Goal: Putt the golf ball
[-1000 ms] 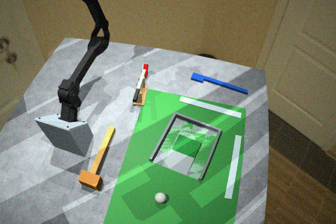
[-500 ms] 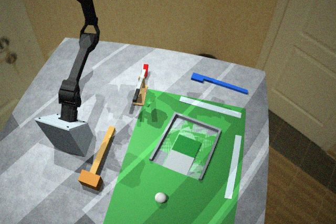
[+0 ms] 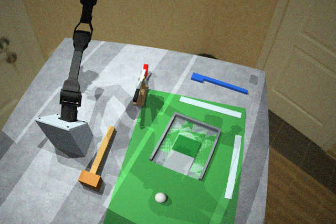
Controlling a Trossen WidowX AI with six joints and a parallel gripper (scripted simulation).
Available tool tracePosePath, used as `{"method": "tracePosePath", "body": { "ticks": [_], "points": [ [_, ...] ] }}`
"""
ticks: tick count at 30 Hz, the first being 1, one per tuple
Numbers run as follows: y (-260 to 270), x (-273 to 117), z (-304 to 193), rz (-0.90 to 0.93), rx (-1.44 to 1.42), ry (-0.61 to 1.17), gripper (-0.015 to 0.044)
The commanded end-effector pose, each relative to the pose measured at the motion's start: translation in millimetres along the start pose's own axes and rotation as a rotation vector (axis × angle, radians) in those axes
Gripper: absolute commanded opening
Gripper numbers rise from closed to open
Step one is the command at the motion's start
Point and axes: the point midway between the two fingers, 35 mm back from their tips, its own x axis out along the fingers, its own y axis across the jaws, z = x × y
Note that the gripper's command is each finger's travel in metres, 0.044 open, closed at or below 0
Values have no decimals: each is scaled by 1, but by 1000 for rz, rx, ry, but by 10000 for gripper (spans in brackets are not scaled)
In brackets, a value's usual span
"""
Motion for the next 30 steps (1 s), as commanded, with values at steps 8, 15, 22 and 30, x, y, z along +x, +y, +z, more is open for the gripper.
{"method": "tracePosePath", "body": {
  "ticks": [8, 15, 22, 30],
  "points": [
    [154, 4, -33, 523, 21, 74, 440],
    [266, -40, -42, 950, -35, 58, 440],
    [354, -117, -36, 1380, -87, -32, 440],
    [409, -233, -20, 1877, -117, -209, 440]
  ]
}}
